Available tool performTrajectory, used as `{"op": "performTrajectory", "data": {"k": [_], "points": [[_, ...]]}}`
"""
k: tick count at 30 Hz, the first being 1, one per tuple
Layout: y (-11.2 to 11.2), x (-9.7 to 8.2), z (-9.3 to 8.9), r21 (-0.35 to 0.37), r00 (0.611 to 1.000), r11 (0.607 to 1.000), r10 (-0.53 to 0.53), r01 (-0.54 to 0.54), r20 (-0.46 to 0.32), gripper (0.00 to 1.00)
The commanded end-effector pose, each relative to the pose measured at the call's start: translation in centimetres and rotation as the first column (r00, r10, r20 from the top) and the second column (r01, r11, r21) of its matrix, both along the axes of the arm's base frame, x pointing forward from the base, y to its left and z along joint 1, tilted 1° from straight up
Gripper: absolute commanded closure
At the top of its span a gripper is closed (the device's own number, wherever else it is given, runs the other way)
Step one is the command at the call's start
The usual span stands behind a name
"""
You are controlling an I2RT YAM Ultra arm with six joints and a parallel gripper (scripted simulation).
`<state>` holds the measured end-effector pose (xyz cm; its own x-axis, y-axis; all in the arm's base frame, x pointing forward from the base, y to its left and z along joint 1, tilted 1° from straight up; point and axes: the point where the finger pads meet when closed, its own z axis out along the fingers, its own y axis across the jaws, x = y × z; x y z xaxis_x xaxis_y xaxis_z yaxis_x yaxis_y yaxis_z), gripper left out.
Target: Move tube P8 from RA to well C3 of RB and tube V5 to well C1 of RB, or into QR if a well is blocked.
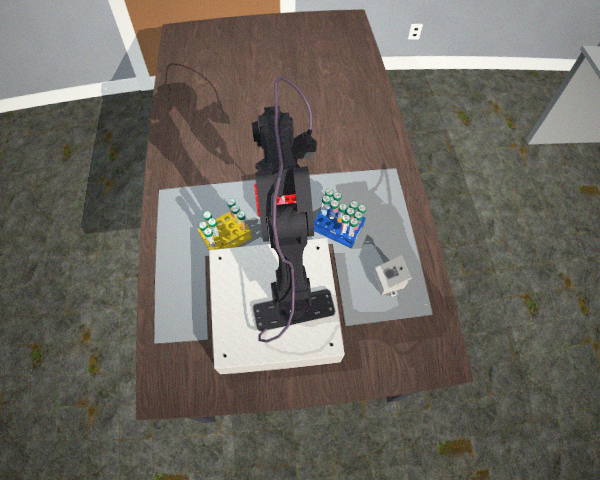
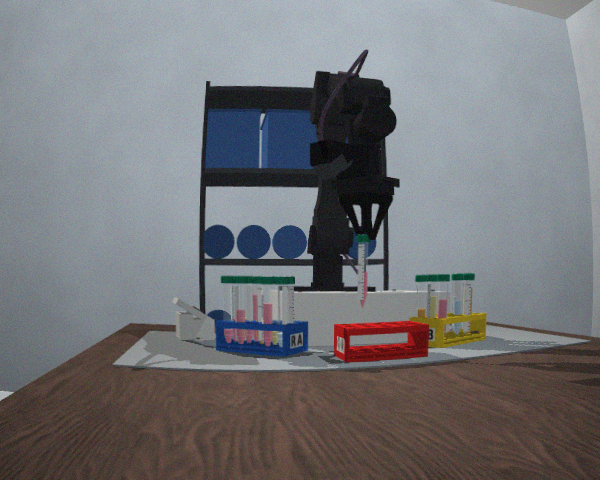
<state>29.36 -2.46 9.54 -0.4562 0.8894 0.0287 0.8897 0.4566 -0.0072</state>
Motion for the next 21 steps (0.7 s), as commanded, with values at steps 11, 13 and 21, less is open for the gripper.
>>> {"op": "performTrajectory", "data": {"k": [11, 13, 21], "points": [[1.5, 0.9, 0.6, -0.001, 0.971, 0.971, 0.24, -0.24, 0.011, 1.0], [2.1, 1.1, 0.6, 0.0, 0.972, 0.972, 0.234, -0.234, 0.011, 1.0], [4.8, 1.7, 0.6, 0.002, 0.972, 0.972, 0.233, -0.234, 0.012, 1.0]]}}
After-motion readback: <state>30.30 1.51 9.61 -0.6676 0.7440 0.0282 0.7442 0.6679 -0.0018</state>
